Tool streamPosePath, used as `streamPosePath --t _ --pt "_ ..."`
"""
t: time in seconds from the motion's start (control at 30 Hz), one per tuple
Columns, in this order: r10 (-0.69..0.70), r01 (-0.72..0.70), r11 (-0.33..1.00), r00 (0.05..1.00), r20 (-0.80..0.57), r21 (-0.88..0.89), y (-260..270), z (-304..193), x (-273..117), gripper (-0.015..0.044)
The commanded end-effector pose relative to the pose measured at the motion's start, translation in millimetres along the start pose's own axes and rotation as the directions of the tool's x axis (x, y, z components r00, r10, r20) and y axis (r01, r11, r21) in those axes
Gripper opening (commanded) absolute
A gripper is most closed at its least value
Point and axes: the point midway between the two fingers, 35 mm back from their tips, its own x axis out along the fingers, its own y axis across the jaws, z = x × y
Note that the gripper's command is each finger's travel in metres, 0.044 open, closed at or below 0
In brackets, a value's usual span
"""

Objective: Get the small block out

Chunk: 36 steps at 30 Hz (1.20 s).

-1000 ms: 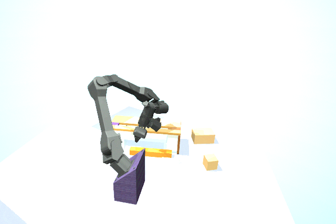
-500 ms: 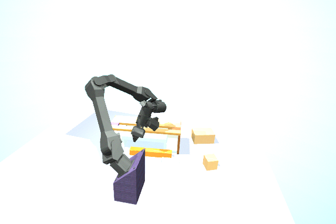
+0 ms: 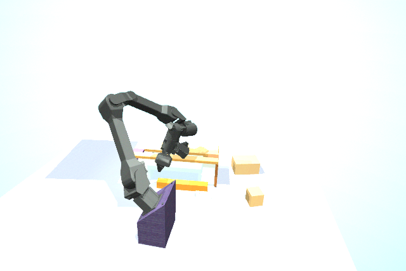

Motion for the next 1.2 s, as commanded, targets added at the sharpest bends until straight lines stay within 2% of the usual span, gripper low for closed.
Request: streamPosePath --t 0.0,0.33,1.17 --pt "-0.005 0.005 1.0 1.0 -0.004 0.006 -2 0 2 0.04" --pt "-0.005 0.005 1.0 1.0 -0.004 0.006 -2 8 0 0.04" --pt "-0.005 0.005 1.0 1.0 -0.005 0.007 -2 -17 8 0.04"
